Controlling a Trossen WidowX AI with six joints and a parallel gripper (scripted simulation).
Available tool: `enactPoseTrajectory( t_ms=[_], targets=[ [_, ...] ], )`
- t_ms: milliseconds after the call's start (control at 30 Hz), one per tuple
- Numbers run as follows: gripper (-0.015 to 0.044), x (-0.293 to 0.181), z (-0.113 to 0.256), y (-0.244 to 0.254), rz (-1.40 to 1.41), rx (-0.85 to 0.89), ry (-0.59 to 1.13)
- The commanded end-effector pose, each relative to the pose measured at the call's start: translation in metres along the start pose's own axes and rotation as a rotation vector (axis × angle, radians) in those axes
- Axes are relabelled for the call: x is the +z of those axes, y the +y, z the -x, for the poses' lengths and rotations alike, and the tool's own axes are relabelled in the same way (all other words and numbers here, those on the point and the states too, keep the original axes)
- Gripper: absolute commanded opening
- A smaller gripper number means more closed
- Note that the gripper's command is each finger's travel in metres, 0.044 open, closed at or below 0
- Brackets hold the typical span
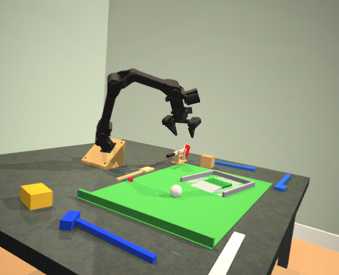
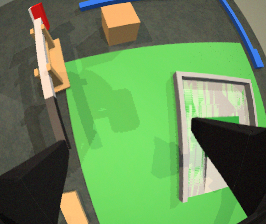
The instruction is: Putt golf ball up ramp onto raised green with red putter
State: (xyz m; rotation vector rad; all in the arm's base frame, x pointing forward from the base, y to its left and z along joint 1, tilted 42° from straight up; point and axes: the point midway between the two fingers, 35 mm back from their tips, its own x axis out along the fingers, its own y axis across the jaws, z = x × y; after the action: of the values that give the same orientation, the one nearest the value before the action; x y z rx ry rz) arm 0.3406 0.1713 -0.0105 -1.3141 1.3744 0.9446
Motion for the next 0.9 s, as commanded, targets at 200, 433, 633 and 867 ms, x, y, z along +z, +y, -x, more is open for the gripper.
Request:
enactPoseTrajectory(
  t_ms=[200,433,633,867],
  targets=[
    [0.044,0.002,-0.078,0.091,0.163,0.12,0.209],
    [0.044,-0.003,-0.089,0.092,0.163,0.119,0.21],
    [0.044,-0.008,-0.099,0.092,0.163,0.119,0.21],
    [0.044,-0.017,-0.117,0.093,0.163,0.119,0.211]
  ],
)
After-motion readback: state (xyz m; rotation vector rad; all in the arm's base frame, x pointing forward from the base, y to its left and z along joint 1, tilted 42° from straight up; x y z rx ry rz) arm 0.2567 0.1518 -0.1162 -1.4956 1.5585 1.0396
